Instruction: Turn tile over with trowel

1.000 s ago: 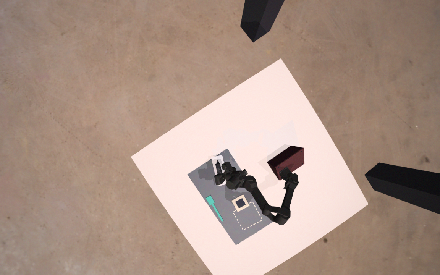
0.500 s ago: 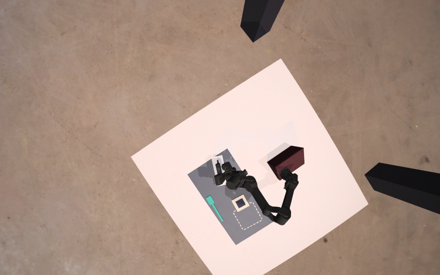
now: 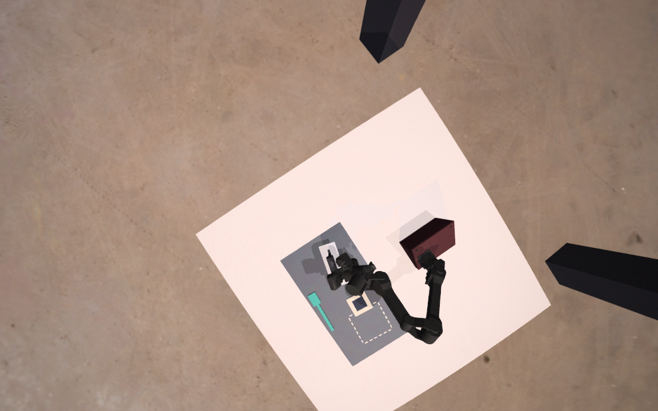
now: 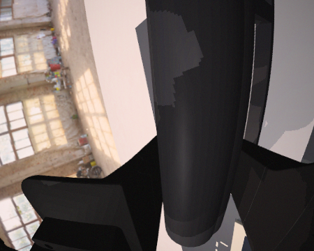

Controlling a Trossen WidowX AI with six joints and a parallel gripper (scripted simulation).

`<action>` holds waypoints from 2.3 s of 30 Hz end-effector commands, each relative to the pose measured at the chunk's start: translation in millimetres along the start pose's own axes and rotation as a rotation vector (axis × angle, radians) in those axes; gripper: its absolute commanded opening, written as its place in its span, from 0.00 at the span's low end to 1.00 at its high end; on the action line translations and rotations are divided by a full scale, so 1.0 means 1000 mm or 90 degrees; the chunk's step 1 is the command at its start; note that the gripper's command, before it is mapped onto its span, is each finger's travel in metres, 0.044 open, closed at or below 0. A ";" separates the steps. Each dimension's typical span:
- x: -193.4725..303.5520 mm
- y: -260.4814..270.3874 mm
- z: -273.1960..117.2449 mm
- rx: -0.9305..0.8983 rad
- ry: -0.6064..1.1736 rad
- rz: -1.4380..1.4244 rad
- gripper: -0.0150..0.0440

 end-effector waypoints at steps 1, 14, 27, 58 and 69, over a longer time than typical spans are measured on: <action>0.020 -0.004 -0.007 -0.012 0.013 -0.028 0.25; 0.069 -0.034 -0.022 -0.008 0.059 -0.099 0.25; 0.067 -0.043 -0.014 -0.007 0.059 -0.100 0.25; 0.076 -0.068 0.001 -0.007 0.059 -0.099 0.25; 0.093 -0.073 -0.001 -0.006 0.059 -0.098 0.25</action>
Point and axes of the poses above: the point midway between the two fingers, 35 mm back from their tips, its own z axis out along the fingers, its own y axis across the jaws, x = y × z, the point moved 9 cm from there along -z, back along the fingers, and after that the axes turned 10 degrees about z, right-handed, at the moved point
